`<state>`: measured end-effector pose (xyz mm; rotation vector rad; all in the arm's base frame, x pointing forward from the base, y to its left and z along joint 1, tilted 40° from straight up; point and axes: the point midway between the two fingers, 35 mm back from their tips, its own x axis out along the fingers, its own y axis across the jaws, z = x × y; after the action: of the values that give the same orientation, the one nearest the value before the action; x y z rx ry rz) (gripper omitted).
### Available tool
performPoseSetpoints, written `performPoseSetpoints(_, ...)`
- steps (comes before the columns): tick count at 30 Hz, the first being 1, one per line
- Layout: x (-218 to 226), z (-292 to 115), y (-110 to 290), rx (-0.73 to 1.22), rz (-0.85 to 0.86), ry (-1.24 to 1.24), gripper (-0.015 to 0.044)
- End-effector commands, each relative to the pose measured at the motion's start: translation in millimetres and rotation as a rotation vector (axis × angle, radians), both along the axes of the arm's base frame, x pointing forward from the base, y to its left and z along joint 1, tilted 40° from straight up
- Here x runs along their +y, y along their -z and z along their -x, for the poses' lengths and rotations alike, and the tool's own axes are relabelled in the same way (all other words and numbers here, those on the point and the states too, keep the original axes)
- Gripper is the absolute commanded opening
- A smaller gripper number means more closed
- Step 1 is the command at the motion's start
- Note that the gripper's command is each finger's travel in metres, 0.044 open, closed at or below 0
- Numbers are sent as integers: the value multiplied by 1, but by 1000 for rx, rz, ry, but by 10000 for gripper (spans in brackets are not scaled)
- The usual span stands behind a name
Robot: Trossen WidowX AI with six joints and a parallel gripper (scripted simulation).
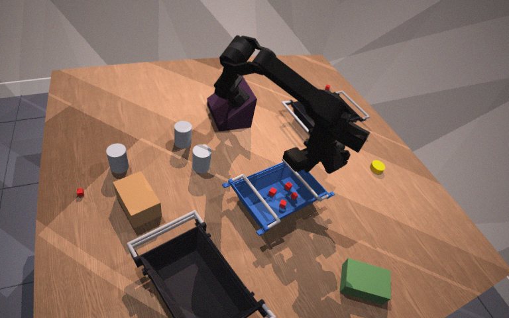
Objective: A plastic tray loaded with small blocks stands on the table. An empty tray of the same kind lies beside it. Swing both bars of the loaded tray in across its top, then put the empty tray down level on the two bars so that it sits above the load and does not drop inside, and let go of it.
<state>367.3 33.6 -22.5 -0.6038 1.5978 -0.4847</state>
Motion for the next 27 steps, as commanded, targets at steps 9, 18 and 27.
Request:
performPoseSetpoints(9,0,0,0,0,0,0,0)
performPoseSetpoints(18,0,0,0,0,0,0,0)
performPoseSetpoints(27,0,0,0,0,0,0,26)
